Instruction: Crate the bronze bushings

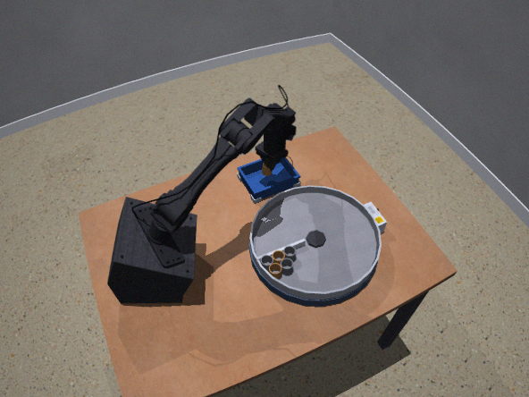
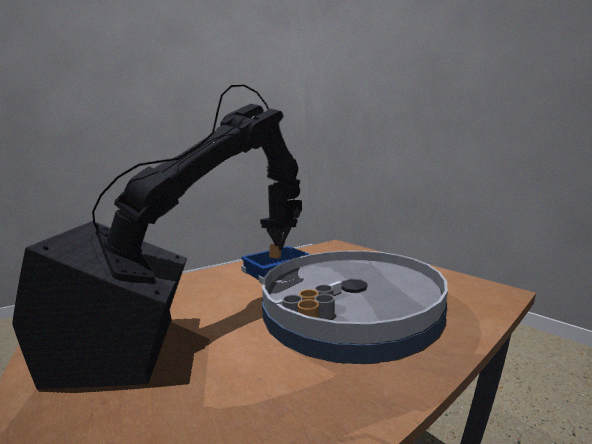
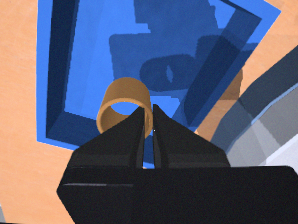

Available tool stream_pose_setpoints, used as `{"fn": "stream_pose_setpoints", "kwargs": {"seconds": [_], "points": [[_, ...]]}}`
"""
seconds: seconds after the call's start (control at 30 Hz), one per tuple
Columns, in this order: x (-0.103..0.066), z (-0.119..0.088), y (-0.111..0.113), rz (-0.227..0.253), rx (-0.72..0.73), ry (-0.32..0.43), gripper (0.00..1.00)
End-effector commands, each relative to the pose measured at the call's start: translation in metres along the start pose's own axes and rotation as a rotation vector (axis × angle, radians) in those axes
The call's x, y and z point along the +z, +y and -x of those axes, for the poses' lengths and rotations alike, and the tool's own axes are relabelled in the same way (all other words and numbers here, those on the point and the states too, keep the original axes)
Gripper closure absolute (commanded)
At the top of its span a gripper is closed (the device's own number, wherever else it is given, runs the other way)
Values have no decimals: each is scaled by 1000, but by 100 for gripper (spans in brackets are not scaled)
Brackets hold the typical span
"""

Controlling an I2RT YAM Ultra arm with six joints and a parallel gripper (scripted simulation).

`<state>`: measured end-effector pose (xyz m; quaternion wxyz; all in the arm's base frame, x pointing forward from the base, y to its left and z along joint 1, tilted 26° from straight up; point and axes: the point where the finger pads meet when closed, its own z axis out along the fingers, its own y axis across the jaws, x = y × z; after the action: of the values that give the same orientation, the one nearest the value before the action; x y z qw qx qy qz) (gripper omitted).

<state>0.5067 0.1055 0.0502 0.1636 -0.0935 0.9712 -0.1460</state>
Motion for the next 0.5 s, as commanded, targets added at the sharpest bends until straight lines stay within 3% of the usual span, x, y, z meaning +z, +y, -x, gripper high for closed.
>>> {"fn": "stream_pose_setpoints", "kwargs": {"seconds": [0.0, 0.3, 0.47], "points": [[-27, 22, -2, 9, 8, -79, 100], [-24, 25, -3, 9, 14, -88, 100], [-5, 20, 0, 8, 7, -58, 100]]}}
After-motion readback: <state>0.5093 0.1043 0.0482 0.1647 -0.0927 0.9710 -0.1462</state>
